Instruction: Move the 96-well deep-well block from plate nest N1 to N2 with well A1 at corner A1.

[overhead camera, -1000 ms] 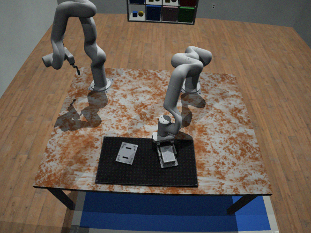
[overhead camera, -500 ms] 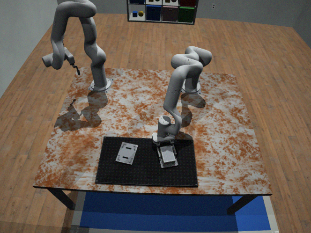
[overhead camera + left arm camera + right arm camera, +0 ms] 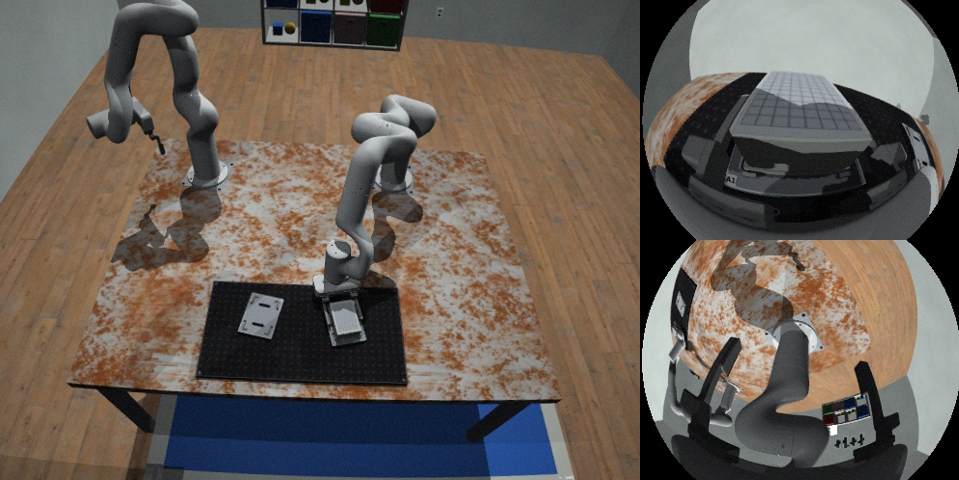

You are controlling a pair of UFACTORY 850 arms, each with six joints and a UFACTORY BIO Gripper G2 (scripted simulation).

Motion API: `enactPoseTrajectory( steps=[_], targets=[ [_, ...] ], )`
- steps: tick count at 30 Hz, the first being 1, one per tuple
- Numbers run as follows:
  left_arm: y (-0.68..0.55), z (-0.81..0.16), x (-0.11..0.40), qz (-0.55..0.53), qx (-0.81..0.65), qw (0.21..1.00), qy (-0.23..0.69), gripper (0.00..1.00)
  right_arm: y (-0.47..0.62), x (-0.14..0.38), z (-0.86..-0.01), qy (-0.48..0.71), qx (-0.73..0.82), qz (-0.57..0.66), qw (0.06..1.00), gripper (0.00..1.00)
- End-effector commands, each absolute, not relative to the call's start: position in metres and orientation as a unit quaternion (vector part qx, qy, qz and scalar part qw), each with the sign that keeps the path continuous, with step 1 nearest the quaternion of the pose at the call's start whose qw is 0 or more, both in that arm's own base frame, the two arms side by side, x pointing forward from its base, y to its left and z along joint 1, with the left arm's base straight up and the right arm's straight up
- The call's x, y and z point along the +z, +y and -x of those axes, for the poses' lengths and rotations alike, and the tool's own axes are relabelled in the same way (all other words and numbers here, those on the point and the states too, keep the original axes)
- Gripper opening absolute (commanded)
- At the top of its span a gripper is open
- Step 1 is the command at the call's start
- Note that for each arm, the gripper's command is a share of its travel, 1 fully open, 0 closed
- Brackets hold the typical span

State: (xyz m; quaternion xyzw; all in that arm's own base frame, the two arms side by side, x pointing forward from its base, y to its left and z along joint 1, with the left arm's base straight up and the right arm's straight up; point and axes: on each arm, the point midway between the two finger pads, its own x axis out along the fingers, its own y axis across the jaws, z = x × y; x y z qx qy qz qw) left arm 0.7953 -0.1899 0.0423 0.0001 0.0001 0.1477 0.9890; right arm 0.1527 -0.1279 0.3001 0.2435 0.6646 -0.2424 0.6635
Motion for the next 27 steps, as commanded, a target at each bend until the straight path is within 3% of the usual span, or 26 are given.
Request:
enactPoseTrajectory(
  steps=[1,13,14,27],
  targets=[
    [-0.1903,-0.7963,0.0437,0.001,0.148,0.989,-0.001,0.37,-0.1282,0.3004,-0.1531,0.664,-0.243,-0.243,0.664,1.0],
    [-0.1903,-0.7964,0.0438,0.001,0.148,0.989,-0.001,0.37,-0.1282,0.3004,-0.1531,0.664,-0.243,-0.243,0.664,1.0],
    [-0.1903,-0.7964,0.0438,0.001,0.148,0.989,-0.001,0.0,-0.1282,0.3004,-0.1531,0.664,-0.243,-0.243,0.664,1.0],
    [-0.1903,-0.7964,0.0437,0.001,0.148,0.989,-0.001,0.0,-0.1282,0.3004,-0.1531,0.664,-0.243,-0.243,0.664,1.0]
  ],
)
